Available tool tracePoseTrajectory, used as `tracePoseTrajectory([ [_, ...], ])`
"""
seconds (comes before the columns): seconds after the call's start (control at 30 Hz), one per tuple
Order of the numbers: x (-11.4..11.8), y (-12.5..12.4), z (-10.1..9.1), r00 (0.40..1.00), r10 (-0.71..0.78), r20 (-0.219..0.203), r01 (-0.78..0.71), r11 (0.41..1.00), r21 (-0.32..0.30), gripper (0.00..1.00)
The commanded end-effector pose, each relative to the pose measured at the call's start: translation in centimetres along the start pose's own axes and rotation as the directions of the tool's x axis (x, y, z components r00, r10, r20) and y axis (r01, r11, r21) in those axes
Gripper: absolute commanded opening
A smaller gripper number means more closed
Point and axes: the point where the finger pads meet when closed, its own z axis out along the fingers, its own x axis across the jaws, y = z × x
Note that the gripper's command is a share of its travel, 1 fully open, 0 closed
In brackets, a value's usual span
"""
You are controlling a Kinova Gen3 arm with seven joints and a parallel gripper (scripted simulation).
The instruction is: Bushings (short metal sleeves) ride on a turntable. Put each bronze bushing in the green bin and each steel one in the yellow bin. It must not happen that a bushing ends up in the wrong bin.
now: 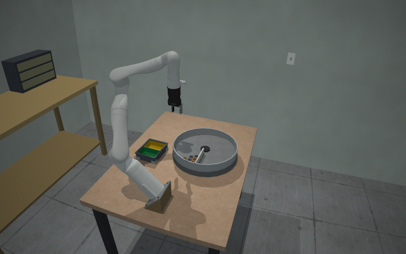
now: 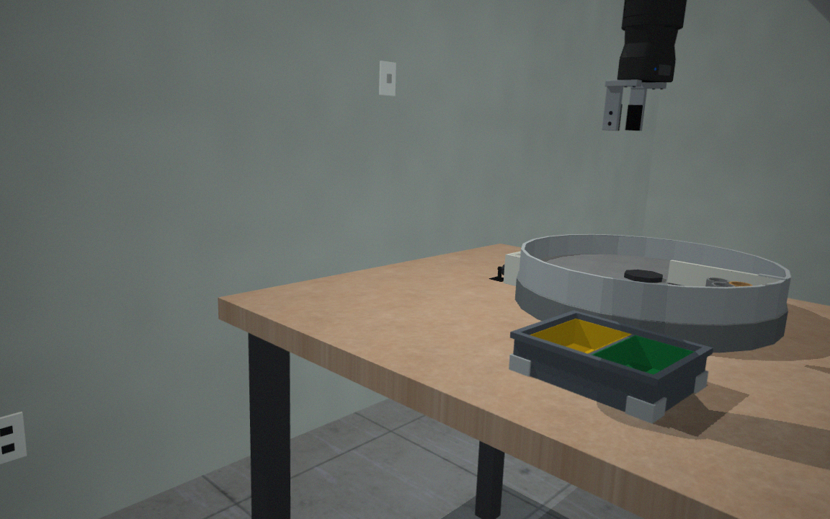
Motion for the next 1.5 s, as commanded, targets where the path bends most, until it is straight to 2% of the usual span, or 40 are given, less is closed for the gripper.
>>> tracePoseTrajectory([
  [0.0, 0.9, 0.6, -2.4, 1.000, 0.006, -0.004, -0.006, 1.000, 0.012, 1.00],
  [0.07, 1.4, 1.2, -4.1, 1.000, 0.006, -0.004, -0.006, 1.000, 0.012, 1.00],
  [0.17, 1.4, 1.2, -4.1, 1.000, 0.006, -0.004, -0.006, 1.000, 0.012, 1.00],
  [0.33, 2.4, 2.7, -8.3, 1.000, 0.006, -0.004, -0.006, 1.000, 0.012, 1.00],
  [0.73, 2.4, 2.7, -8.3, 1.000, 0.006, -0.004, -0.006, 1.000, 0.012, 1.00],
  [0.9, 2.4, 2.7, -8.3, 0.994, -0.109, 0.021, 0.109, 0.994, -0.013, 1.00],
  [1.47, 2.4, 2.7, -8.3, 0.994, -0.110, 0.020, 0.110, 0.994, -0.013, 1.00],
])
